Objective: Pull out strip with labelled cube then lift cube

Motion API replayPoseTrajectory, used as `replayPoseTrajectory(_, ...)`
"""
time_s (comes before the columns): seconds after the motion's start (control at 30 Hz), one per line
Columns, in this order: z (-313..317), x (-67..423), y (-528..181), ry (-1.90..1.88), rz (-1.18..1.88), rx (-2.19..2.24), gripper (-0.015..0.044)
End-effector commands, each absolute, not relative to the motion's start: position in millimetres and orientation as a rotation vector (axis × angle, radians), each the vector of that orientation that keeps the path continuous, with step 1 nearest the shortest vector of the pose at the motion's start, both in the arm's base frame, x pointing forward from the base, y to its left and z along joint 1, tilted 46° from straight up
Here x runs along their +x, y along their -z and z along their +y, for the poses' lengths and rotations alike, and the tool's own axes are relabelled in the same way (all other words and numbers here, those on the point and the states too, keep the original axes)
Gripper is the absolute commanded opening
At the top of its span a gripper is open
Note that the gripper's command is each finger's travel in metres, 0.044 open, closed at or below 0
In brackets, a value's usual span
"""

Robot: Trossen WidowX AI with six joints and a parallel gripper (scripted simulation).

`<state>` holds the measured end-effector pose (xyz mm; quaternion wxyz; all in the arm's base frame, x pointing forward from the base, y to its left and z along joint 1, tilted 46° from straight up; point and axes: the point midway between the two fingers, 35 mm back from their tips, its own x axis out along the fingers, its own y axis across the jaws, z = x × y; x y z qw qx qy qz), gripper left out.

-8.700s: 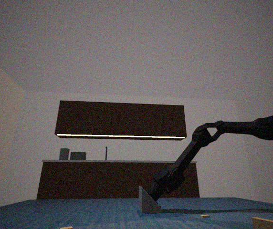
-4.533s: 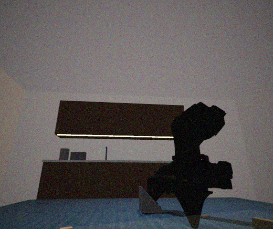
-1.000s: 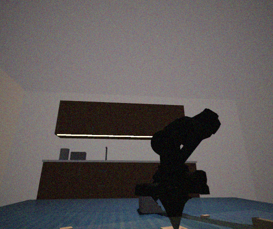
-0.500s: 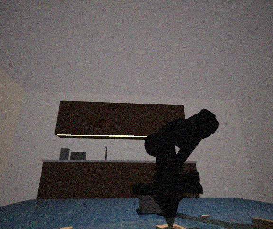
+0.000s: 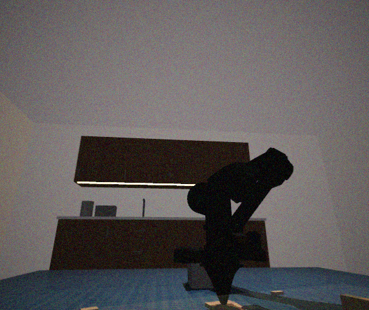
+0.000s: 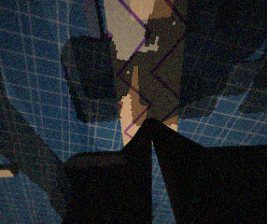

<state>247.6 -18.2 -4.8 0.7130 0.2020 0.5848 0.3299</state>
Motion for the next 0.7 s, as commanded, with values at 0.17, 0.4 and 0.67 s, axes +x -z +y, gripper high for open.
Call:
replayPoseTrajectory(0.17, -17, 227, 12, -0.736, 1.323, 0.448, 0.0)
replayPoseTrajectory(0.4, -18, 217, 14, -0.736, 1.324, 0.448, 0.0)
replayPoseTrajectory(0.67, -20, 205, 17, -0.735, 1.324, 0.448, 0.0)
